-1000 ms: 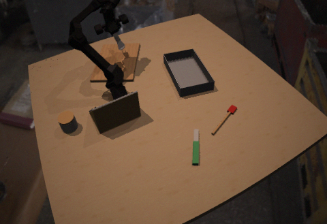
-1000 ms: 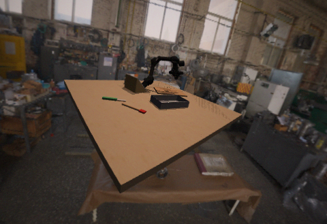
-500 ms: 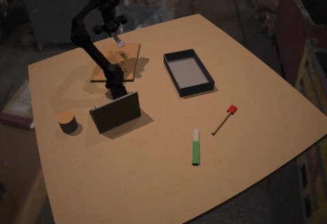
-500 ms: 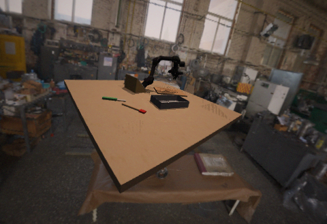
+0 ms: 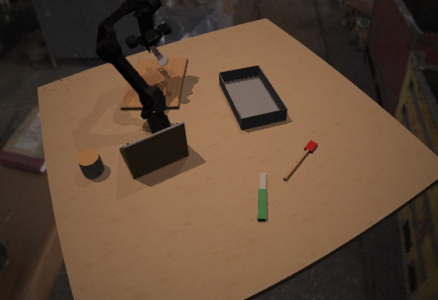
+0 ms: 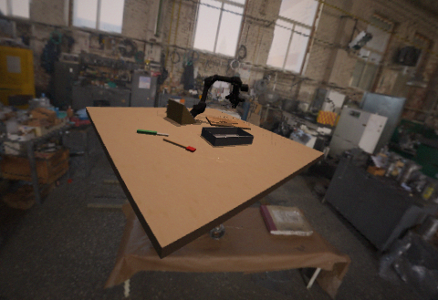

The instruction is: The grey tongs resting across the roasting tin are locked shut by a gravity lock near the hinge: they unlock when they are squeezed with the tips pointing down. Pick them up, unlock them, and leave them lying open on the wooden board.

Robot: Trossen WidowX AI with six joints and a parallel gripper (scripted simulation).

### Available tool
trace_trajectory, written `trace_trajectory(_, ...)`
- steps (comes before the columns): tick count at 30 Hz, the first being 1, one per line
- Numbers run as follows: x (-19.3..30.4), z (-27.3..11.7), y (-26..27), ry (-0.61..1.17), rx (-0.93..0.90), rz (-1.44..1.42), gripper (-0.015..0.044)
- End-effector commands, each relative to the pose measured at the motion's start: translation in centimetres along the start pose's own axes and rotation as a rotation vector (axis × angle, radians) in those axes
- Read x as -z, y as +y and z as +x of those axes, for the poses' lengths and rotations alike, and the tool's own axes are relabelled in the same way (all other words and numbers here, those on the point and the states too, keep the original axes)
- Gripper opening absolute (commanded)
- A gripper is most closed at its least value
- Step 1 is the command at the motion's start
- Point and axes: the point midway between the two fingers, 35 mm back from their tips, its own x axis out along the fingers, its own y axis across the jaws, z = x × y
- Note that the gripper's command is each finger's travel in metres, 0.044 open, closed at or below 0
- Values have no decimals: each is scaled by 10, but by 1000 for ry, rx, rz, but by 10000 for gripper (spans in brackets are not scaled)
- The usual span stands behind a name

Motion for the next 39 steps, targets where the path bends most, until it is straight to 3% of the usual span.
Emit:
trace_trajectory(1,0,6,2,-7,1,4,-150)
trace_trajectory(39,-2,63,1,-38,48,15,-150)
